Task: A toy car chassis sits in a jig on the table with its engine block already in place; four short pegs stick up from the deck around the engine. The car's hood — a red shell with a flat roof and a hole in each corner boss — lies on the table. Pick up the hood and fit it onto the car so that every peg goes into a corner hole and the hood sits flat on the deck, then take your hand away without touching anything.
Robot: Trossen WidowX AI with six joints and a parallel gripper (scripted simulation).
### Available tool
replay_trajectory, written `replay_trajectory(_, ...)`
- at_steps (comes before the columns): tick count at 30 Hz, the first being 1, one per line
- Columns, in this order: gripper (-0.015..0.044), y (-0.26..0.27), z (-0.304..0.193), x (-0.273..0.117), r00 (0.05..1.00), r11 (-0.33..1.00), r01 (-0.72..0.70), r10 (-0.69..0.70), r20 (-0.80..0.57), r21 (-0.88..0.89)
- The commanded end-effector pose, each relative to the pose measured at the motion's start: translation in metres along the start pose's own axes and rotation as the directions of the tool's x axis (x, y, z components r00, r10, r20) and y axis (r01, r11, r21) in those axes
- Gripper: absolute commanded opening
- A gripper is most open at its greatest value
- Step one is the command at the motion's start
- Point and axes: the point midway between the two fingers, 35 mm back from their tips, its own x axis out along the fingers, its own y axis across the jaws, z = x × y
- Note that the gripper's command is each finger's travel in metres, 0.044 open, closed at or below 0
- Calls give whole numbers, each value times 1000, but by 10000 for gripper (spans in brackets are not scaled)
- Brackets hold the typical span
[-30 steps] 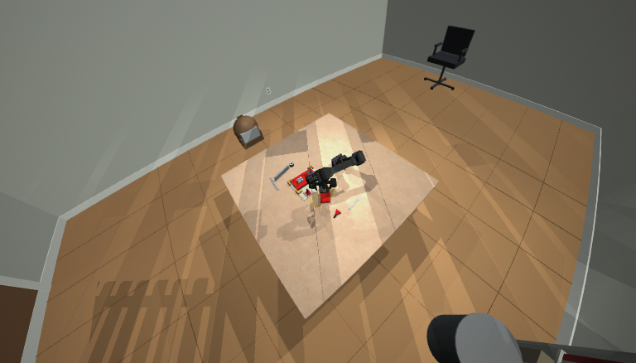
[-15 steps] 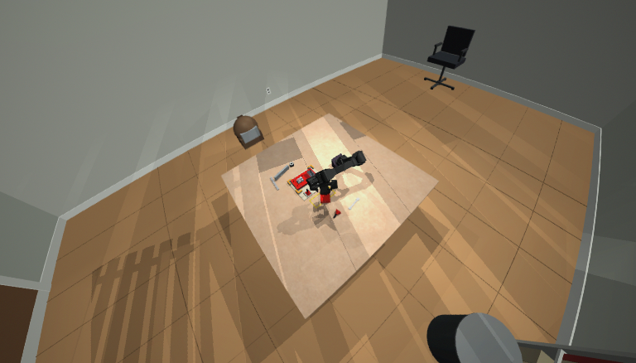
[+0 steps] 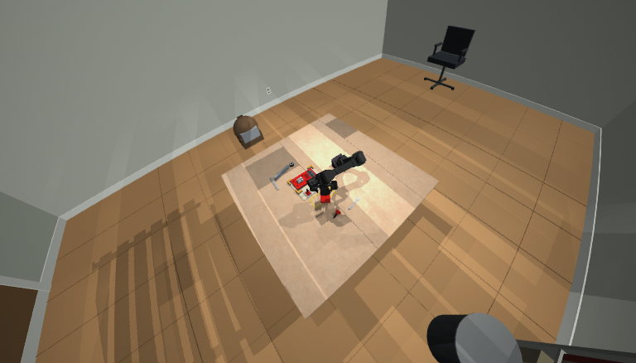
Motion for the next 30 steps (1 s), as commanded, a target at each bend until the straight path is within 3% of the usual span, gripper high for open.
replay_trajectory(1, 440, 0, 0, 3, 1000, 1000, -1, 1, 5, 4)
replay_trajectory(30, 440, 0, 2, 22, 1000, 1000, -2, 1, 6, 3)
